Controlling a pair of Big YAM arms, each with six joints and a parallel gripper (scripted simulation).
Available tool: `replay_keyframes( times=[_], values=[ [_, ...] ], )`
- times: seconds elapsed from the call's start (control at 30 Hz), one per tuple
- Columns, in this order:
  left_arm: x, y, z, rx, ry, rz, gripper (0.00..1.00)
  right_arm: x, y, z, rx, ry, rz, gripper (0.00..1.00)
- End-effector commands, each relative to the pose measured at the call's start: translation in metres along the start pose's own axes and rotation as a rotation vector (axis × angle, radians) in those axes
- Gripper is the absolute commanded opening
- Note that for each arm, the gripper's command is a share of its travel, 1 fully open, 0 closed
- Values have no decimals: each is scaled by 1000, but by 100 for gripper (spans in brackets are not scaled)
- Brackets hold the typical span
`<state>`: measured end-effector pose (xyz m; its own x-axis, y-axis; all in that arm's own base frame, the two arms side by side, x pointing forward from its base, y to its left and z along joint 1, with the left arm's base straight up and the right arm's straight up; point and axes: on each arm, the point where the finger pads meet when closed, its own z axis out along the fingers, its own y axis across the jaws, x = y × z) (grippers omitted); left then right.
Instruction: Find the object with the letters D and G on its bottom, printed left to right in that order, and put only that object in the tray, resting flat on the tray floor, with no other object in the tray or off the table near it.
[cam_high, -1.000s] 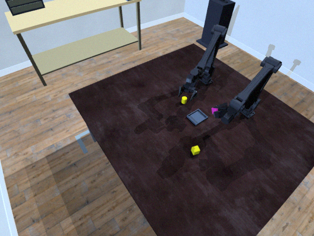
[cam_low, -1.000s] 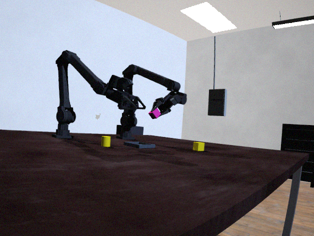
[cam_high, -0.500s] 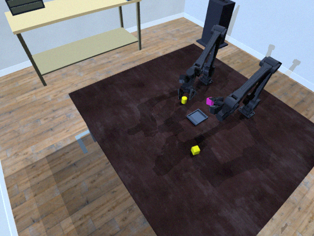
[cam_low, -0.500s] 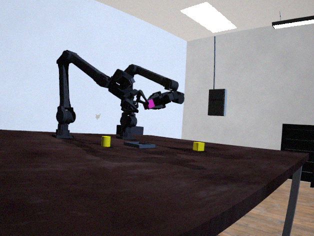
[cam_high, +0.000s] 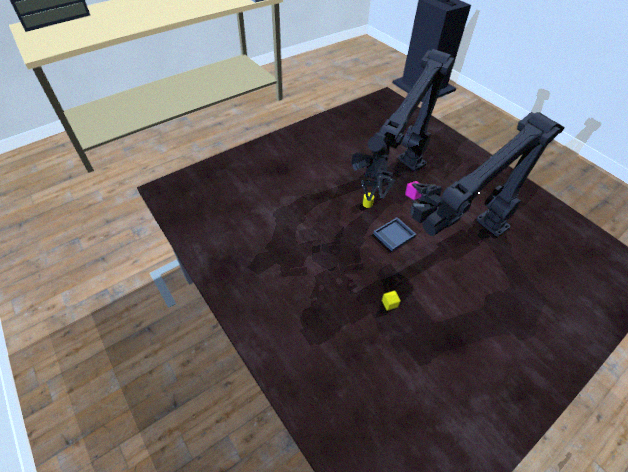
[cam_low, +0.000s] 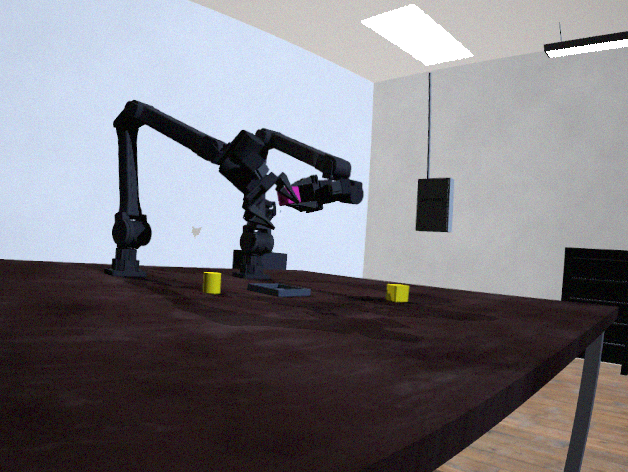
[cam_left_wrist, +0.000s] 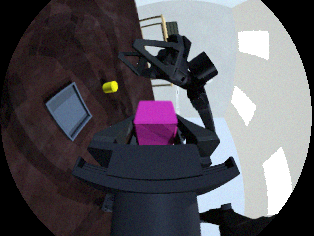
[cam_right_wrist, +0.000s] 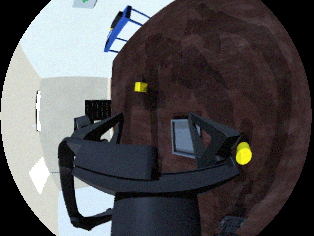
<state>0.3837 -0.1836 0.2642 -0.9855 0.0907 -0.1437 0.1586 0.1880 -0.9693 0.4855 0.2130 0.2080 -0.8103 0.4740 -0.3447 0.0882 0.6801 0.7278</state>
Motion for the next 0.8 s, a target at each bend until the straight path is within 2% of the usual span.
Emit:
replay_keyframes(
  times=[0.0, 0.13, 0.63, 0.77],
  values=[
    [-19, -31, 4, 24, -29, 84, 41, -18, 25, -9, -8, 62, 267, 100],
    [-16, -29, 5, 28, -27, 94, 41, -15, 27, -10, 0, 94, 337, 100],
    [-16, -27, 2, 26, -36, 92, 41, 14, 45, -34, 112, 331, 880, 100],
    [-16, -27, 2, 26, -36, 92, 41, 18, 49, -39, 135, 361, 952, 100]
  ],
)
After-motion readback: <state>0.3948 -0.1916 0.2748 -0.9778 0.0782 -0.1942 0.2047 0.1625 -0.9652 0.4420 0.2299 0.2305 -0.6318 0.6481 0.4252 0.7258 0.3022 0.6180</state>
